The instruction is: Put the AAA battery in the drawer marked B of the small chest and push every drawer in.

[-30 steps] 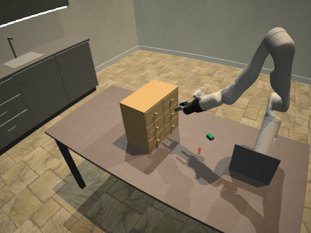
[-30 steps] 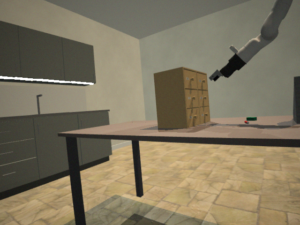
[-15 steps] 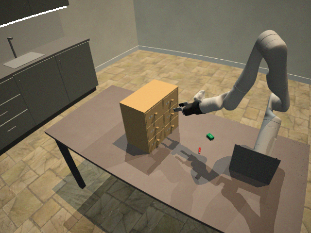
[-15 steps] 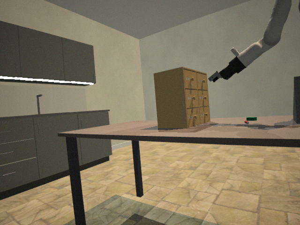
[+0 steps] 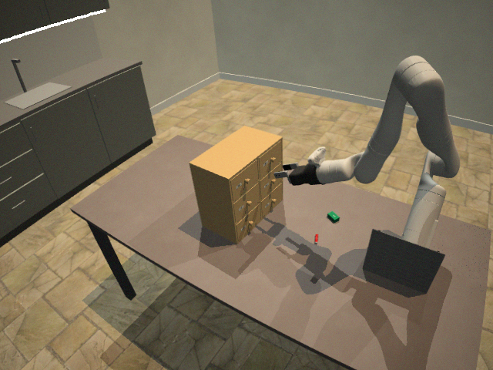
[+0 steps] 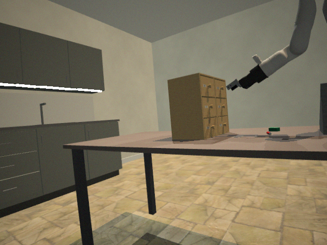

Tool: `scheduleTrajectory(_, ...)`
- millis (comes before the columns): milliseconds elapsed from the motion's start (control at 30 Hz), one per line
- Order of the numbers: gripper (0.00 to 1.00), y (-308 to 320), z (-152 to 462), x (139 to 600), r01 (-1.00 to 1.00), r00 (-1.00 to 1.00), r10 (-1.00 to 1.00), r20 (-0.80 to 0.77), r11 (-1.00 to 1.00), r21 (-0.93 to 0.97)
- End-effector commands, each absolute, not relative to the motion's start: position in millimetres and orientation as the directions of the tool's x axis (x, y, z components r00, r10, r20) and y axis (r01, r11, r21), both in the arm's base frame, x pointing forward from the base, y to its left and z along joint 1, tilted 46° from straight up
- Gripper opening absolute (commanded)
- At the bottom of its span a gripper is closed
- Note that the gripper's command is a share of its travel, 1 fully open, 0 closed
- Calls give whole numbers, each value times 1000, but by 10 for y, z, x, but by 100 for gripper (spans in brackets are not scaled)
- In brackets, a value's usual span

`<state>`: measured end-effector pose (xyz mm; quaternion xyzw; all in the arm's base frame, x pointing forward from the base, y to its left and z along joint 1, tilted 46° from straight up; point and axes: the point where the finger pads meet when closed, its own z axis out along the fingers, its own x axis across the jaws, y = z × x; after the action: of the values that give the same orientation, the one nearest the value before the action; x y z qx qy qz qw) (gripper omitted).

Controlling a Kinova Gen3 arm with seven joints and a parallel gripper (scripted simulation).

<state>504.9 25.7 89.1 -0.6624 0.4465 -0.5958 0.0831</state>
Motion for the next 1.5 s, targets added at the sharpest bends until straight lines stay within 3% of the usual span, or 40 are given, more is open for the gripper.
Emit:
scheduleTrajectory(0,100,201,857,5043,-485,-105,-685,721,-598,-638)
scheduleTrajectory(1467,100,135,800,5100,-387,-105,-685,721,-640,-664)
